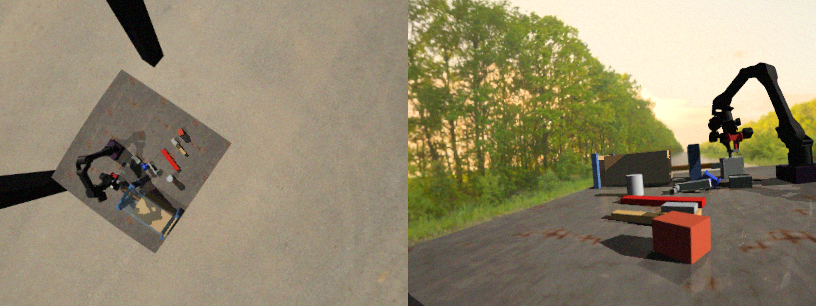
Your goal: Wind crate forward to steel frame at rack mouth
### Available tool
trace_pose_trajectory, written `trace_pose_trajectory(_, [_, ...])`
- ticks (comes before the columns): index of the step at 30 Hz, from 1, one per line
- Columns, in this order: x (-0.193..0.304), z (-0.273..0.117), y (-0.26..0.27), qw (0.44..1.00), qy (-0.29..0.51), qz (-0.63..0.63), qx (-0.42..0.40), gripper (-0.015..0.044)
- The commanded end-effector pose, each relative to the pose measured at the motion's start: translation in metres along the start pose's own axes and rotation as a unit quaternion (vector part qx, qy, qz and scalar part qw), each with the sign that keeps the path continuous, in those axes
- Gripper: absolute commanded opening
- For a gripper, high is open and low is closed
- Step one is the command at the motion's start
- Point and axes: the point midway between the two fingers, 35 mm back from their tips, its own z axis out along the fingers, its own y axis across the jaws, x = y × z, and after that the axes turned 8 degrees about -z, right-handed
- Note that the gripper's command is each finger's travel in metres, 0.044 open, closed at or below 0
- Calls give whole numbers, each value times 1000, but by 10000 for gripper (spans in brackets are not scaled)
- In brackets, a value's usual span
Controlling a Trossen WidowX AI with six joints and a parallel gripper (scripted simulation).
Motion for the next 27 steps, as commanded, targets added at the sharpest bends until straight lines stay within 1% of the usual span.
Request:
trace_pose_trajectory(1, [1, 1, 0, 1000, 0, 0, 0, 0])
trace_pose_trajectory(27, [2, 5, 0, 1000, 0, 0, 0, 0])
